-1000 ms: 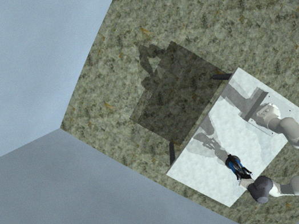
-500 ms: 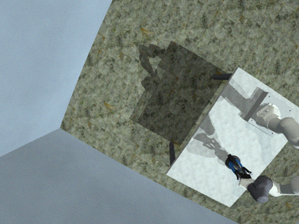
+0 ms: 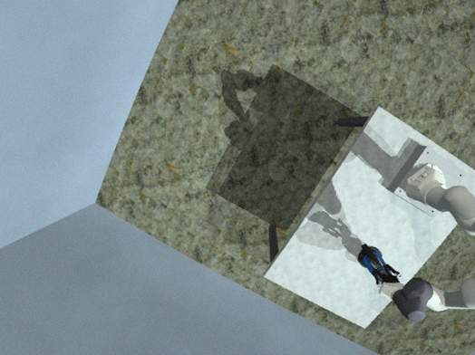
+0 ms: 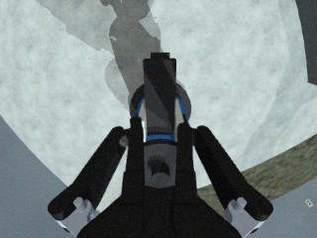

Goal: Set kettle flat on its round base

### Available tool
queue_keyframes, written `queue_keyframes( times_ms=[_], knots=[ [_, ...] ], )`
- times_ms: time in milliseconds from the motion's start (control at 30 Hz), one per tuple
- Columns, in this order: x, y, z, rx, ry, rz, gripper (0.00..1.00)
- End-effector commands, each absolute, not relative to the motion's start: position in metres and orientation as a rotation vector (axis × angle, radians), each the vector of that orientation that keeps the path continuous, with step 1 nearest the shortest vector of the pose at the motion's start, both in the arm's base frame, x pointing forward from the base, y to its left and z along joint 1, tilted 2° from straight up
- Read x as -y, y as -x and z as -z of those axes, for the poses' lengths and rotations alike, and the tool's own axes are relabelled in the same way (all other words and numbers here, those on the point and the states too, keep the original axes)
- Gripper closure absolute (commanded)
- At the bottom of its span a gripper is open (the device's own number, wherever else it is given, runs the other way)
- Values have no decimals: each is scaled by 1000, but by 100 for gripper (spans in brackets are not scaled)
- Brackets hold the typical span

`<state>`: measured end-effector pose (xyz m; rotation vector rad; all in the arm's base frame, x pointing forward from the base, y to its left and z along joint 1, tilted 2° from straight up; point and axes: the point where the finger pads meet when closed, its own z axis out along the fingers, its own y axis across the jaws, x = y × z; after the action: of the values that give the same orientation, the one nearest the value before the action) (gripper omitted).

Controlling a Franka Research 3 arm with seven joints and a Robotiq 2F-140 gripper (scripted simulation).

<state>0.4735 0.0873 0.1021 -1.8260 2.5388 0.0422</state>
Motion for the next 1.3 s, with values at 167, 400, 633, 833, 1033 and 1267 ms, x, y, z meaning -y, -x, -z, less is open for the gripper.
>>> queue_keyframes(
  times_ms=[167,400,633,833,1033,1267],
  knots=[
    [-89,-477,-104,-2532,1820,-30,100],
    [-89,-477,-104,-2532,1820,-30,100],
    [-89,-477,-102,-2532,1820,-30,100],
    [-89,-477,-101,-2532,1820,-30,100],
    [-89,-477,-101,-2532,1820,-30,100],
    [-89,-477,-101,-2532,1820,-30,100]
  ],
)
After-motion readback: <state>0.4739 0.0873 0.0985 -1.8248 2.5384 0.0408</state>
